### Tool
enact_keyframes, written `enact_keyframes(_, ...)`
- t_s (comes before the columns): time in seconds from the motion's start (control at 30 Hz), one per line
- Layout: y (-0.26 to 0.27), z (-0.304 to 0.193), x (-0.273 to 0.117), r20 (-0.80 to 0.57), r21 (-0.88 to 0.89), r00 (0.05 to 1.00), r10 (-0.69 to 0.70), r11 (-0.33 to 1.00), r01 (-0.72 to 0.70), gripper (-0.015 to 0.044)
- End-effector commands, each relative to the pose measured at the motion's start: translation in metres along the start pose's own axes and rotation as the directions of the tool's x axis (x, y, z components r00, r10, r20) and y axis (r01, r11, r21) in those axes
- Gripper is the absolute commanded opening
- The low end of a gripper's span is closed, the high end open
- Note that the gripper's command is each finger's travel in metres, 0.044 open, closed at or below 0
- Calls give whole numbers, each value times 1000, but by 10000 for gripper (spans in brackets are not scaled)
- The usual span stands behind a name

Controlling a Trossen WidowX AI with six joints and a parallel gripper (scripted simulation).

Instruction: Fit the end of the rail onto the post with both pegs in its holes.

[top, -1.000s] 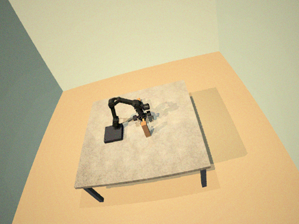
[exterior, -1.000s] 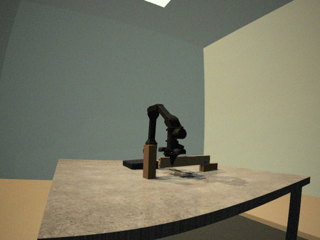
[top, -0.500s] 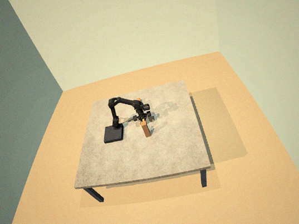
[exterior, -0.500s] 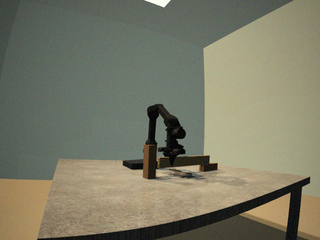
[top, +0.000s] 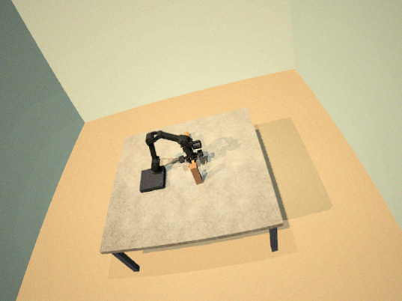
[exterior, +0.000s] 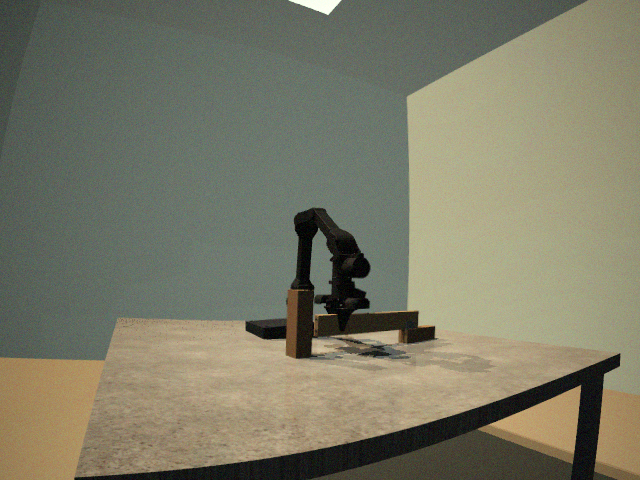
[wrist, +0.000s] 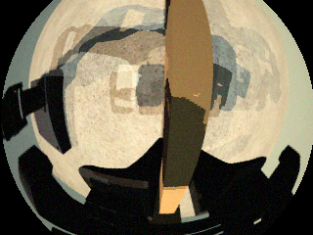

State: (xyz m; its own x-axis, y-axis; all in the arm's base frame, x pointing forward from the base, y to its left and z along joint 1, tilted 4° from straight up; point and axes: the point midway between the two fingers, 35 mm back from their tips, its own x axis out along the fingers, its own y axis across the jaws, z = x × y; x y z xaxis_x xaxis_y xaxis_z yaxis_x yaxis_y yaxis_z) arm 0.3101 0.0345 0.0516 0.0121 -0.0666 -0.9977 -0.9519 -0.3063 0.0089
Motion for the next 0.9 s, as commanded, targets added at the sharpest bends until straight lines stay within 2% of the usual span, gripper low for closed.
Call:
enact_keyframes(0.0,-2,-3,-2,-4,-1,1000,-9,1000,9,0)
enact_keyframes(0.87,-2,-11,-3,-5,-1,1000,-9,1000,9,0)
